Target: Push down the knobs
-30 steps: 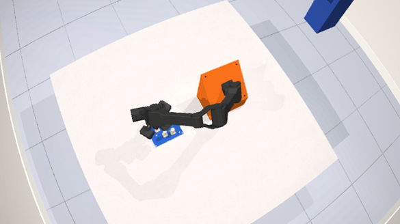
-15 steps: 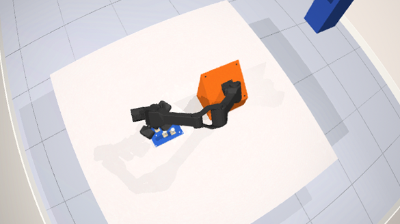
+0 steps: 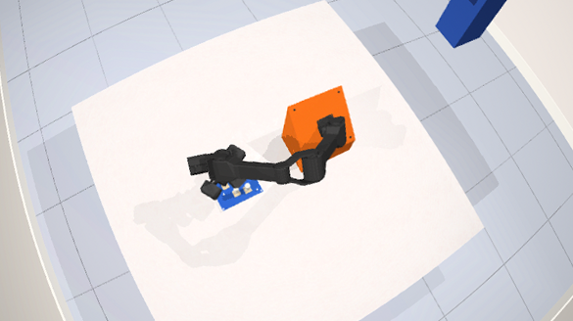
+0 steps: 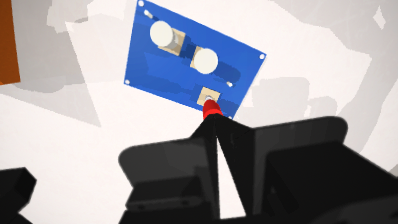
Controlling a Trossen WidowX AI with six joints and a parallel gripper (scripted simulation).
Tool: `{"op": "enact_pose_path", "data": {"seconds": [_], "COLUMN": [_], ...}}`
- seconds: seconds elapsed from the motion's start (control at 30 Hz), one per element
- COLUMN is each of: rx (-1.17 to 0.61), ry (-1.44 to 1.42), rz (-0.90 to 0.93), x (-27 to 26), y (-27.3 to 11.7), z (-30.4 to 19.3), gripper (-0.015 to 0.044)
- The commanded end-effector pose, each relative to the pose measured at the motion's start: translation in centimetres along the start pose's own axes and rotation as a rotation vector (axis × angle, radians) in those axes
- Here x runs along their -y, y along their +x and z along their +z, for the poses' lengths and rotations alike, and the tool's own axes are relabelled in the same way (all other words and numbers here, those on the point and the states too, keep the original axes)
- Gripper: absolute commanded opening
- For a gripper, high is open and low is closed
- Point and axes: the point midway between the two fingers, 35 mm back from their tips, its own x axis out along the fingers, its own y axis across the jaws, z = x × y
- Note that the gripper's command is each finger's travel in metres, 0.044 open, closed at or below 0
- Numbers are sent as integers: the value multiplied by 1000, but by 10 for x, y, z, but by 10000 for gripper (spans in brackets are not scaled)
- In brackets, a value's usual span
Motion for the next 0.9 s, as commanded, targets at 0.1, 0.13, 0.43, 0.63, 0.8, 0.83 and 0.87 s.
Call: {"op": "enact_pose_path", "data": {"seconds": [0.1, 0.13, 0.43, 0.63, 0.8, 0.83, 0.87], "rx": [2, 2, 2, 2, 2, 2, 2], "ry": [5, 5, 5, 5, 5, 5, 5], "rz": [-3, -3, -3, -3, -3, -3, -3], "x": [0, 0, 0, 0, 0, 0, 0], "y": [0, 0, 0, 4, 6, 6, 6], "z": [0, 0, 0, 0, 0, 0, 0], "gripper": [0, 0, 0, 0, 0, 0, 0]}}
